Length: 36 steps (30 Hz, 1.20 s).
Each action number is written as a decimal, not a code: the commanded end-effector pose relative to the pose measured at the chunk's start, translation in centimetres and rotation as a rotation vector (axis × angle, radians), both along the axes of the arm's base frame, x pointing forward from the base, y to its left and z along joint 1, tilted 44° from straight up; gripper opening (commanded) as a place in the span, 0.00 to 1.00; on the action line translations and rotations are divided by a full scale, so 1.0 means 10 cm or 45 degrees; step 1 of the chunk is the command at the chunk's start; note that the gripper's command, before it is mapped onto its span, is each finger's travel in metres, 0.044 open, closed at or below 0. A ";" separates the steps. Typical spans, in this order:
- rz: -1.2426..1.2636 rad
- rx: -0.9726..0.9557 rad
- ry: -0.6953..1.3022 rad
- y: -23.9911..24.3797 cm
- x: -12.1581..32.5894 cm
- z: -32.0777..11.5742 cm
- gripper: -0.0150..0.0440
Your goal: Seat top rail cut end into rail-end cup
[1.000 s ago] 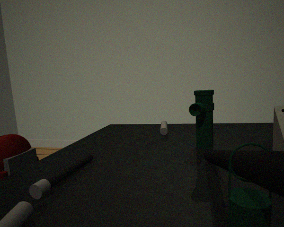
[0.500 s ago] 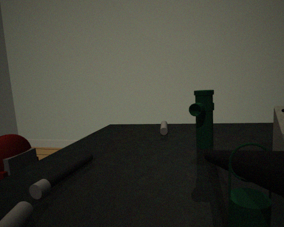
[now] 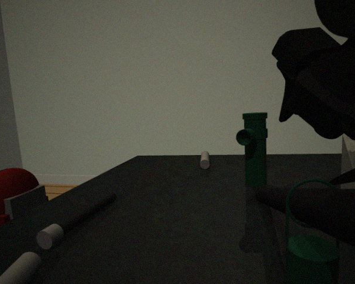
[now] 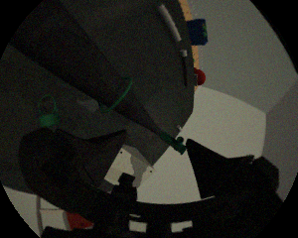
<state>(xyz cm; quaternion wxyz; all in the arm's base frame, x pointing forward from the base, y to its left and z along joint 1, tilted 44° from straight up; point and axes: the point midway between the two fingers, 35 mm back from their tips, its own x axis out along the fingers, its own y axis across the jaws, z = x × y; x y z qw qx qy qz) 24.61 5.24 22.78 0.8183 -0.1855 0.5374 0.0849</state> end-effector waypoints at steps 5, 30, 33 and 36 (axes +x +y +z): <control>-0.076 0.183 0.136 -0.45 0.16 -0.28 1.00; -0.584 1.262 -0.131 -1.97 -0.13 -0.96 1.00; -0.584 1.262 -0.131 -1.97 -0.13 -0.96 1.00; -0.584 1.262 -0.131 -1.97 -0.13 -0.96 1.00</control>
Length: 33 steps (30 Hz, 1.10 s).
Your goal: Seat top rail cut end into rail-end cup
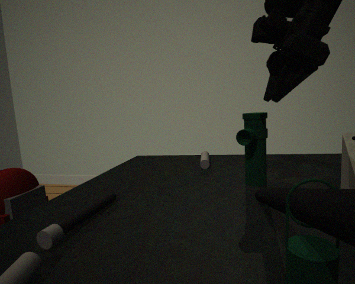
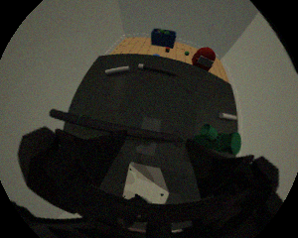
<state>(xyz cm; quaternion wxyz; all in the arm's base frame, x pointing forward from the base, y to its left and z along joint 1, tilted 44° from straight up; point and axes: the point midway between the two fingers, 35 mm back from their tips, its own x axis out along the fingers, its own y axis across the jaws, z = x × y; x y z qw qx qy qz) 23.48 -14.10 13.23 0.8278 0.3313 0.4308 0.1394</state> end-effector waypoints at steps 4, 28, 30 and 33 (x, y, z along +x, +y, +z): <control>0.046 -0.069 -0.074 -0.12 0.01 -0.08 1.00; 0.972 -1.064 -0.584 -1.01 0.16 -1.19 1.00; 0.972 -1.064 -0.584 -1.01 0.16 -1.19 1.00; 0.972 -1.064 -0.584 -1.01 0.16 -1.19 1.00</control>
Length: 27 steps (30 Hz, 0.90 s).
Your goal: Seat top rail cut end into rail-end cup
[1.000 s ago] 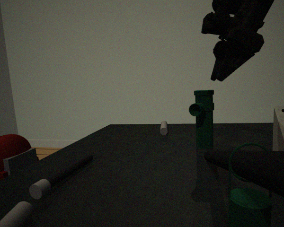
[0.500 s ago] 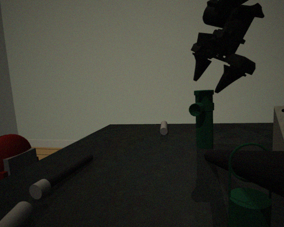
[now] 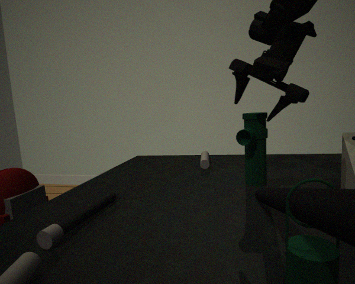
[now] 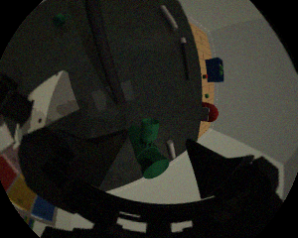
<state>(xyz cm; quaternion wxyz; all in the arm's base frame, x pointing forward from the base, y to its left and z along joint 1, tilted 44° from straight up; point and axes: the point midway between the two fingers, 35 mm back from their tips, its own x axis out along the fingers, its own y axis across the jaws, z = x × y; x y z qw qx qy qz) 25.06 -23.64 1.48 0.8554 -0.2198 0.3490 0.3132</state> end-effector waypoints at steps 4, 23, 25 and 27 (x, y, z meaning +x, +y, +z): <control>0.020 -0.041 -0.012 -0.02 0.02 -0.05 1.00; 0.020 -0.041 -0.013 0.23 0.13 -0.38 1.00; 0.020 -0.041 -0.013 0.24 0.15 -0.41 1.00; 0.020 -0.041 -0.013 0.25 0.17 -0.43 1.00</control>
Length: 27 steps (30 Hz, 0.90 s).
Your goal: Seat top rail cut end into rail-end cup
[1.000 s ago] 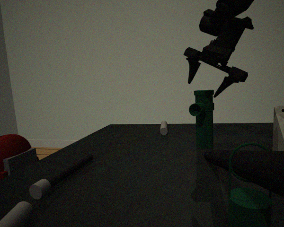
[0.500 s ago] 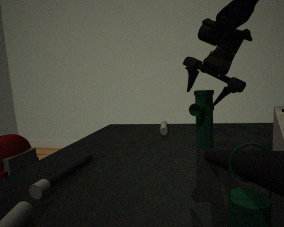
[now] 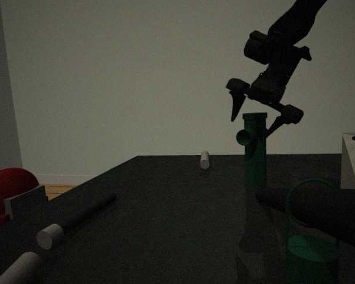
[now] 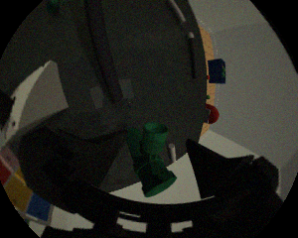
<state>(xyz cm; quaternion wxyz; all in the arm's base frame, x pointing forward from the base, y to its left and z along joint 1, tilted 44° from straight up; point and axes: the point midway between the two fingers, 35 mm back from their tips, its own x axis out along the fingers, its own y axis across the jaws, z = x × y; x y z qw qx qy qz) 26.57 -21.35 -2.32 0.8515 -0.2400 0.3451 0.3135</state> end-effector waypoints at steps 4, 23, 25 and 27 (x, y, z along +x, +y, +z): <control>-0.004 0.001 0.008 0.05 0.06 -0.10 1.00; -0.004 0.003 0.005 0.17 0.24 -0.33 1.00; -0.004 0.003 0.004 0.19 0.26 -0.35 1.00; -0.004 0.003 0.003 0.20 0.27 -0.37 1.00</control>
